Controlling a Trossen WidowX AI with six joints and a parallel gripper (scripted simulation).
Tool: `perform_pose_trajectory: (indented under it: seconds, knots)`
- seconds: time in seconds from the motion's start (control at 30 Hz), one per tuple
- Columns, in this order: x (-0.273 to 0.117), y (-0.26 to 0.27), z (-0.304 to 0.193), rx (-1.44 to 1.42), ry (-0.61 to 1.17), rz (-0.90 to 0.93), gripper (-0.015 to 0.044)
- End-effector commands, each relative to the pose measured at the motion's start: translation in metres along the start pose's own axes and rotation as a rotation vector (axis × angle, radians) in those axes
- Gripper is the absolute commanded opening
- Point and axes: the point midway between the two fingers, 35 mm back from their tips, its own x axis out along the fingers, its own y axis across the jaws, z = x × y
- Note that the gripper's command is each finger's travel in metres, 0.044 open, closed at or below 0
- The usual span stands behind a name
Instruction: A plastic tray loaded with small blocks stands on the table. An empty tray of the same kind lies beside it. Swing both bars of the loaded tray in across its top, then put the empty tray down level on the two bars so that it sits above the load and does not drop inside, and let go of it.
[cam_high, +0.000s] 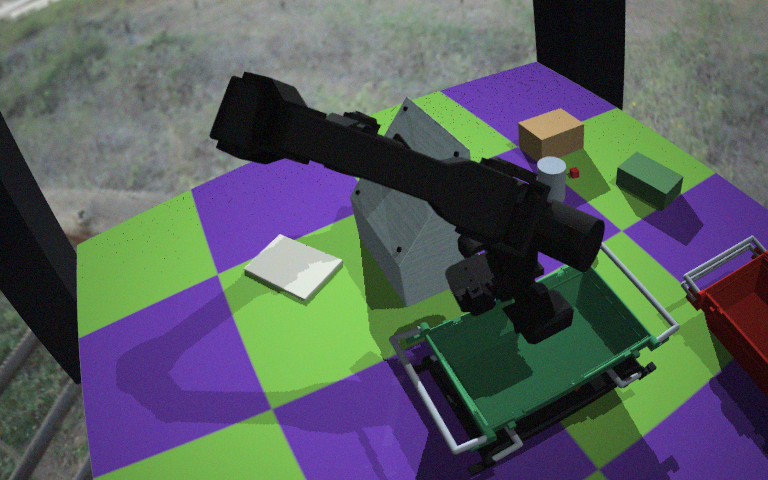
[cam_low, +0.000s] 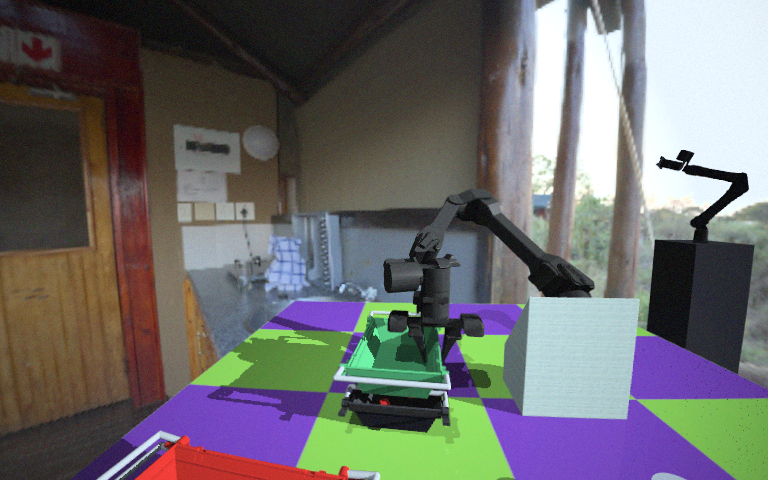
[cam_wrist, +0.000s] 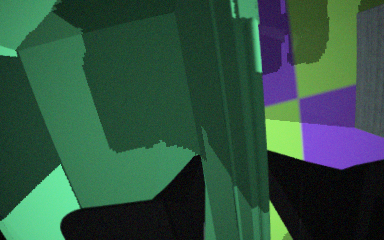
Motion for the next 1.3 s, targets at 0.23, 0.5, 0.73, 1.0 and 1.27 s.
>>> perform_pose_trajectory:
  seconds: [0.23,0.5,0.73,1.0,1.27]
  knots:
    - [0.001,-0.002,0.0,-0.009,0.0,-0.007,0.0323]
    - [0.001,-0.002,0.0,-0.009,0.0,-0.007,0.044]
    - [0.0,-0.001,0.0,-0.003,0.0,-0.003,0.044]
    - [-0.045,0.004,-0.004,-0.007,0.01,-0.003,0.044]
    - [-0.105,0.001,-0.001,-0.01,0.006,-0.007,0.044]
